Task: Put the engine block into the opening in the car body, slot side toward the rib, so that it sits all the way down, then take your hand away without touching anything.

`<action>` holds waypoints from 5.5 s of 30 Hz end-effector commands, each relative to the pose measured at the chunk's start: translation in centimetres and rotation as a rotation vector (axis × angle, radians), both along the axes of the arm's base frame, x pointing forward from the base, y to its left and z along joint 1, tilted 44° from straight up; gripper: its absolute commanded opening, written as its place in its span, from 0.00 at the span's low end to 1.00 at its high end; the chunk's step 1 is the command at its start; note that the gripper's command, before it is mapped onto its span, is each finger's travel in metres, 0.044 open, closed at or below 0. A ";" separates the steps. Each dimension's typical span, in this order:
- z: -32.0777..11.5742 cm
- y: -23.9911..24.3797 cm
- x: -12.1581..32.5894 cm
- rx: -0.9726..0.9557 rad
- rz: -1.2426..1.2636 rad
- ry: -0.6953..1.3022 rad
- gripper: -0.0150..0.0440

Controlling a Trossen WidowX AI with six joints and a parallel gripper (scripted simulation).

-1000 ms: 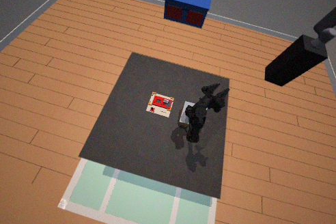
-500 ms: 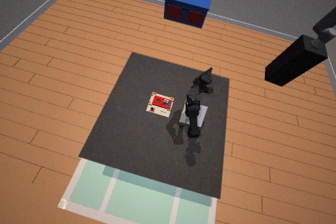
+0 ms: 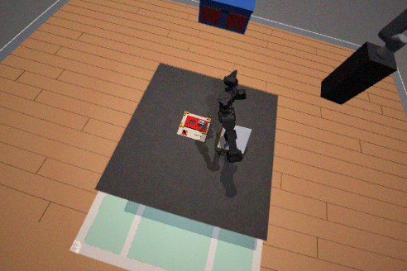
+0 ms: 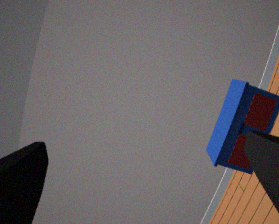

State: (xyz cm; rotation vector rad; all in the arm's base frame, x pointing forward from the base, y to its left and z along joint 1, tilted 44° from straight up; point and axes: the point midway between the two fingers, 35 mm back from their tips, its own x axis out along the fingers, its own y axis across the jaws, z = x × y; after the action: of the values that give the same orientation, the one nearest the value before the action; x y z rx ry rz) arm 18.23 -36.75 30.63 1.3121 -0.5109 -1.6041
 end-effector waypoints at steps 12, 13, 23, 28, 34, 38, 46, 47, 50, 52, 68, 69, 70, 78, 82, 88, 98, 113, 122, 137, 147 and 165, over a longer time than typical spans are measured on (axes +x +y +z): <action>-8.7 2.1 5.9 0.195 0.383 0.272 1.00; -9.3 2.3 6.3 0.206 0.411 0.289 1.00; -14.9 4.9 9.5 0.311 0.695 0.449 1.00; -17.6 6.6 10.9 0.358 0.845 0.520 1.00; -20.8 8.9 12.2 0.409 1.028 0.597 1.00; -22.9 10.6 12.8 0.440 1.154 0.641 1.00; -26.9 14.4 13.7 0.495 1.412 0.714 1.00; -27.4 14.9 13.8 0.501 1.445 0.721 1.00; -28.8 16.4 13.9 0.518 1.544 0.740 1.00; -29.7 17.4 13.9 0.529 1.610 0.751 1.00; -36.0 26.2 12.6 0.586 2.159 0.755 1.00; -36.4 26.7 12.4 0.587 2.194 0.750 1.00; -36.7 27.3 12.2 0.589 2.229 0.744 1.00; -38.8 32.2 10.3 0.588 2.508 0.662 1.00; -39.5 34.5 9.1 0.581 2.640 0.601 1.00; -40.4 37.8 7.0 0.564 2.818 0.490 1.00; -42.9 40.2 6.0 0.562 2.837 0.474 1.00; -44.4 41.7 5.7 0.562 2.837 0.473 1.00; -45.5 42.7 5.5 0.563 2.837 0.472 1.00; -46.1 43.3 5.3 0.563 2.837 0.471 0.64; -46.1 43.3 5.3 0.563 2.837 0.471 0.43; -43.5 39.9 6.6 0.557 2.830 0.486 0.25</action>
State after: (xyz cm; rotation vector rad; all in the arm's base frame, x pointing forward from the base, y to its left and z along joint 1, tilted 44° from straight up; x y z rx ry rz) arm 24.40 3.81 -13.34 0.5694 1.6165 0.6076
